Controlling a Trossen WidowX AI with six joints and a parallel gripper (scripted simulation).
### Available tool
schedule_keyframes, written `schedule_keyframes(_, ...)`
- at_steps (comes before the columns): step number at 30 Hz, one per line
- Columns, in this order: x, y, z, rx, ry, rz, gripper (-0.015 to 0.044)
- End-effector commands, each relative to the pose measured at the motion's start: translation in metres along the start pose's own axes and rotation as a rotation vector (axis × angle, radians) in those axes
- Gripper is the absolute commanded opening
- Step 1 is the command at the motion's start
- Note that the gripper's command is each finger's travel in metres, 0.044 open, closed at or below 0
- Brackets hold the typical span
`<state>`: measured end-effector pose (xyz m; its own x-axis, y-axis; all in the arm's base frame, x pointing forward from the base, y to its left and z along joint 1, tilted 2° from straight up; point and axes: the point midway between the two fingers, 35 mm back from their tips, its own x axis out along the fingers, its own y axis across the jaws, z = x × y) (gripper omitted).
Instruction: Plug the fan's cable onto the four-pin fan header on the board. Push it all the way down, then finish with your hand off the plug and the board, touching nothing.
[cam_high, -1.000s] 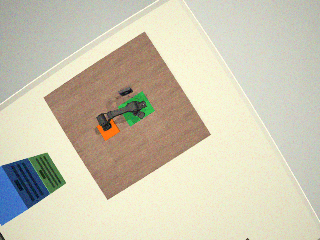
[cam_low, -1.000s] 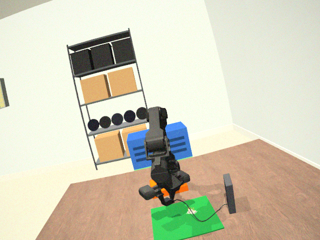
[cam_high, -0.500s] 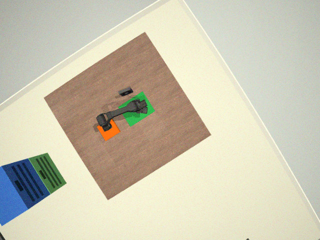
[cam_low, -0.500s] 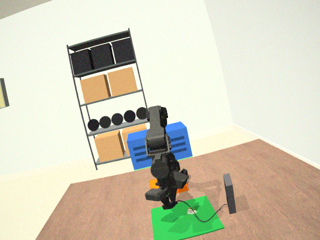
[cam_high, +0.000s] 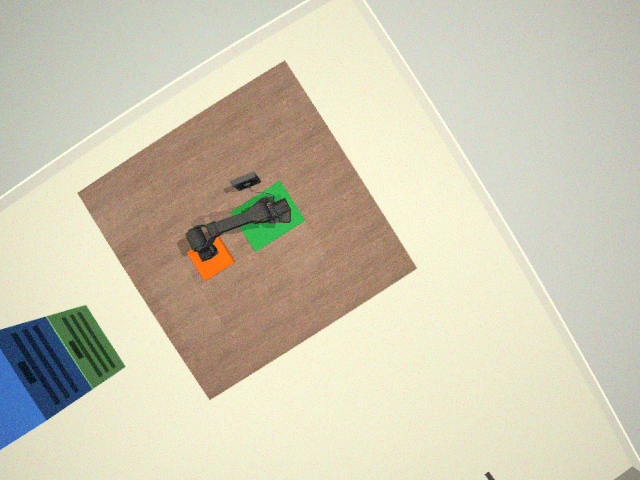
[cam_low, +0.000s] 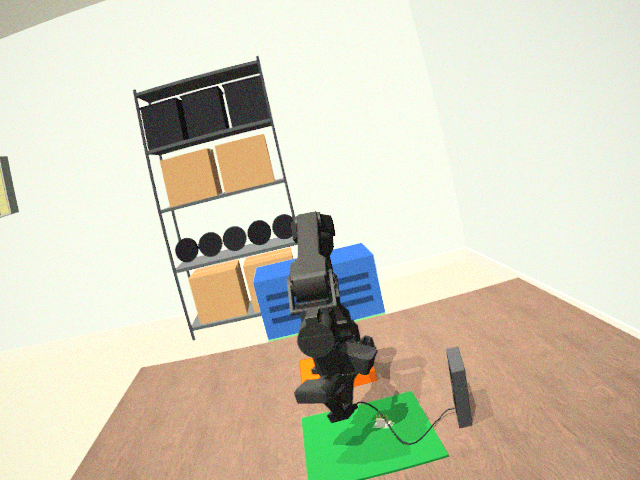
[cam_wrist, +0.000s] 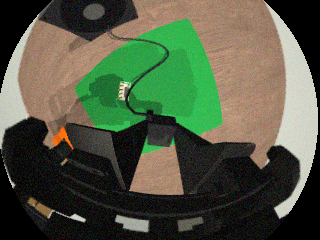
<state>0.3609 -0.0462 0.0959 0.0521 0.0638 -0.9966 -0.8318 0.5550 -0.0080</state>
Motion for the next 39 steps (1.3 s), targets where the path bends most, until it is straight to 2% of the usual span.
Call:
schedule_keyframes(1, 0.007, 0.002, -0.001, -0.015, -0.042, 0.036, 0.0)
schedule_keyframes(39, 0.039, 0.015, -0.002, -0.081, -0.503, 0.227, 0.0)
